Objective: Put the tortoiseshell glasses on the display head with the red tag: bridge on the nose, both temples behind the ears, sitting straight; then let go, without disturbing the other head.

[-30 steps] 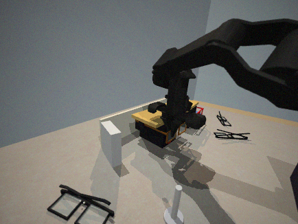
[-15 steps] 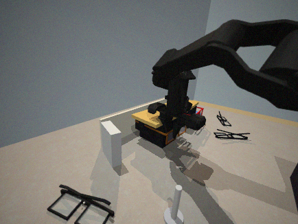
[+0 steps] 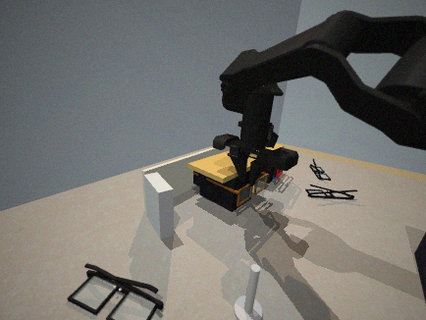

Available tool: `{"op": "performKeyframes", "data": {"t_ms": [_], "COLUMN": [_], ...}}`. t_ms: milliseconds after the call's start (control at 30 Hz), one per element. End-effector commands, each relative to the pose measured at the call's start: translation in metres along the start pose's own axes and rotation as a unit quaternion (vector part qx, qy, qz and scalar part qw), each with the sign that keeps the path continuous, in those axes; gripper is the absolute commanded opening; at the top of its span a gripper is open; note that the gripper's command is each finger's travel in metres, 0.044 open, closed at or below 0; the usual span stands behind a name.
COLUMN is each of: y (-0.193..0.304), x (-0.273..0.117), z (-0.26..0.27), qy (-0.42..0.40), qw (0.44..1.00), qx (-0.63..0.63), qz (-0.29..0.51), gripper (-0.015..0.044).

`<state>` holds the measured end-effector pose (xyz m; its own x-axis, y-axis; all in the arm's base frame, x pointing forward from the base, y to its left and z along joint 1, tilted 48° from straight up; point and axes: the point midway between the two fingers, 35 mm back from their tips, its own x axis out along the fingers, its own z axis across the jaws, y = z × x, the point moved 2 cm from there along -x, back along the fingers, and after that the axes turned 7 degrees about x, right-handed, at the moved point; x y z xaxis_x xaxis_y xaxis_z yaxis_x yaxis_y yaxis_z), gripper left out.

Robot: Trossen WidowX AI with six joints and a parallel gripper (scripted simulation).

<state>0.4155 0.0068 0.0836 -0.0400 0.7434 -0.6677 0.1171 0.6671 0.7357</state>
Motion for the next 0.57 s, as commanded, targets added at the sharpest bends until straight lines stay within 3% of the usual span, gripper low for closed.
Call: {"op": "performKeyframes", "data": {"t_ms": [0,533], "y": [0.0,-0.007], "x": [-0.004,-0.02], "z": [-0.003,-0.054], "qy": [0.001,0.002], "qw": [1.0,1.0], "qx": [-0.003,-0.002], "qz": [-0.002,-0.002], "gripper": [0.0108,0.0108]}}
